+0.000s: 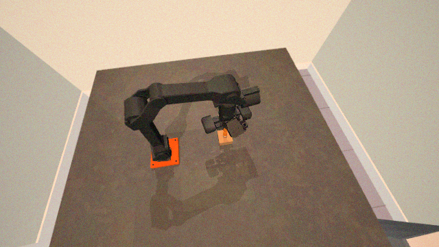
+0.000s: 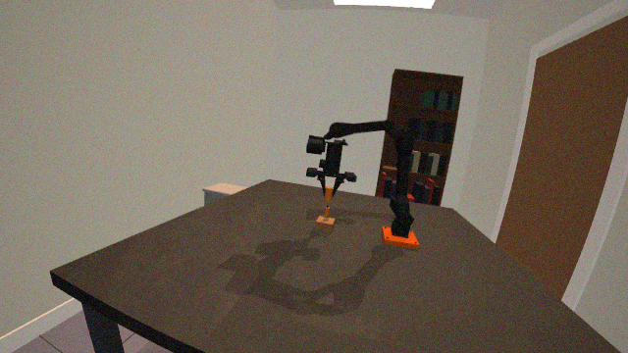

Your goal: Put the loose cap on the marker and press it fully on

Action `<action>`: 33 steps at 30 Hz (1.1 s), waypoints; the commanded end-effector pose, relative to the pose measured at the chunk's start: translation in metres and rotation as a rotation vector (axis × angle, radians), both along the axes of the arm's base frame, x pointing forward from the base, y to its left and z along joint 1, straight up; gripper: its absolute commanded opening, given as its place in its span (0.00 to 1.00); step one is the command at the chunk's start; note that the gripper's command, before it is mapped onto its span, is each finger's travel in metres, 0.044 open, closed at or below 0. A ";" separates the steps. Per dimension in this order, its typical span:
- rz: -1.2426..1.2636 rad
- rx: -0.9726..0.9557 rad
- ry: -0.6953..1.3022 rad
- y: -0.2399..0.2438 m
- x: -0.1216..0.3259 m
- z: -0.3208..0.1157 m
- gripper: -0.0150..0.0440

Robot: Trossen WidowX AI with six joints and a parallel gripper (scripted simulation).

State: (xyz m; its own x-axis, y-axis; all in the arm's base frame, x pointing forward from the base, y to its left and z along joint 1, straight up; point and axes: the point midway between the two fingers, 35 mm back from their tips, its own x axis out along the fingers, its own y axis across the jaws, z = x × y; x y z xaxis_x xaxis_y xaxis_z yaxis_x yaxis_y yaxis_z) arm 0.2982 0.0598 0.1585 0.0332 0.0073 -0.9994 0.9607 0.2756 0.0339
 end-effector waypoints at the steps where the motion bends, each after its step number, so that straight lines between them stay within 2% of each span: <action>1: -0.004 -0.005 0.006 0.000 -0.002 -0.005 0.25; 33: -0.004 -0.005 0.006 0.000 0.000 -0.052 0.25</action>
State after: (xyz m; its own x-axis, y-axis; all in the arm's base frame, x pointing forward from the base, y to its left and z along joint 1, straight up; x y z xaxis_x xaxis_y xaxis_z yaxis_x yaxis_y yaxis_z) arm 0.2987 0.0605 0.1263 0.0539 0.0106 -0.9985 0.9600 0.2748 0.0547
